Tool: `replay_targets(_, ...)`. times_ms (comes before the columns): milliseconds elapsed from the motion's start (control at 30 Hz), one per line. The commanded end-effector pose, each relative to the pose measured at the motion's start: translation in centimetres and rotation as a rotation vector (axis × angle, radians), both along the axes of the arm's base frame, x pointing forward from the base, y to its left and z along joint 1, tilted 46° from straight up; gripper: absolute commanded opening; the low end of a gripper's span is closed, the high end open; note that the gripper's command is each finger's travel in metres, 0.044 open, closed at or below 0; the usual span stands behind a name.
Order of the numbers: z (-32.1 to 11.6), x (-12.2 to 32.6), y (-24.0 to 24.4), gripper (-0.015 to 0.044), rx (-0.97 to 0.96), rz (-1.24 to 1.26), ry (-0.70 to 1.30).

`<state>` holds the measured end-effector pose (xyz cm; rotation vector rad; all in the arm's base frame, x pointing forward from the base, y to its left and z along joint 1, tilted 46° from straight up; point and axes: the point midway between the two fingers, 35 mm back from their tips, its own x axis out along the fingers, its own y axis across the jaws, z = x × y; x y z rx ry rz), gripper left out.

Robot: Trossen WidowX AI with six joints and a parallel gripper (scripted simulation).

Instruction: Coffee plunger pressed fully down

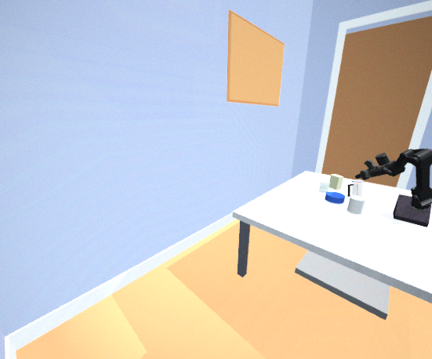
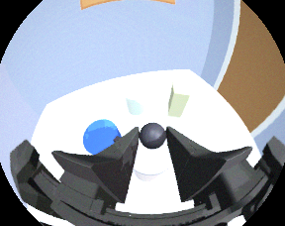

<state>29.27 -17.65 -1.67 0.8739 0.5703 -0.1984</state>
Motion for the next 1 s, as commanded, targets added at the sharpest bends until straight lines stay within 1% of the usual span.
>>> replay_targets(0,0.0,0.0,0.0,0.0119,0.0,0.0,0.0)
replay_targets(267,0.0,0.0,0.0,0.0119,0.0,0.0,0.0)
replay_targets(667,0.0,0.0,0.0,0.0434,0.0,0.0,0.0)
replay_targets(833,0.4,-0.1,-0.4,0.044,0.0,0.001,0.002)
replay_targets(967,2.7,-1.2,-2.3,0.044,0.003,0.005,0.011)
